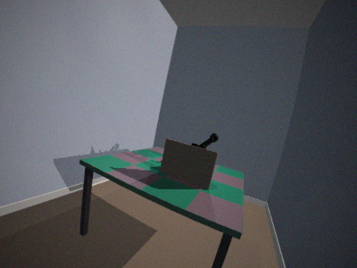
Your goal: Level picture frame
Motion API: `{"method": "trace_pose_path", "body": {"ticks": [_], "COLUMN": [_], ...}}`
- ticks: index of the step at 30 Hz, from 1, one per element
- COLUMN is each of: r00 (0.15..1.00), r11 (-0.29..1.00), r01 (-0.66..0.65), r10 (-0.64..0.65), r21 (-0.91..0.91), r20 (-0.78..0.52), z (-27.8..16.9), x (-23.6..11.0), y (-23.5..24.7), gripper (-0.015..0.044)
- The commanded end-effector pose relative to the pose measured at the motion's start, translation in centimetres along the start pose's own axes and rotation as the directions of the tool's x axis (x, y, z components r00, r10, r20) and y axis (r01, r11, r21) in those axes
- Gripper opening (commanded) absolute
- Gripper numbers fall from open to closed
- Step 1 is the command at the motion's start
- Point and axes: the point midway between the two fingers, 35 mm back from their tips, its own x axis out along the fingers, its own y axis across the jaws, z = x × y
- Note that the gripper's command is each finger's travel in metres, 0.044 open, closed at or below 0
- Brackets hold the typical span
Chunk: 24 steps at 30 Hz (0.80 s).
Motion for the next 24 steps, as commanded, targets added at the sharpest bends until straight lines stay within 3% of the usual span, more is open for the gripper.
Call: {"method": "trace_pose_path", "body": {"ticks": [1, 2, 7, 18, 24], "r00": [1.0, 1.0, 1.0, 1.0, 1.0], "r11": [1.0, 1.0, 1.0, 0.99, 0.989], "r01": [0.0, 0.0, 0.0, -0.004, 0.001], "r10": [0.0, 0.0, 0.0, 0.003, -0.001], "r21": [0.002, 0.002, 0.01, 0.139, 0.149], "r20": [0.0, 0.0, 0.0, 0.007, 0.004], "z": [0.0, 0.0, -0.2, -0.2, 0.1], "x": [0.0, 0.0, -0.6, -9.5, -9.4], "y": [0.0, 0.0, 0.0, -0.4, 0.5], "gripper": [0.0236, 0.026, 0.026, 0.026, 0.026]}}
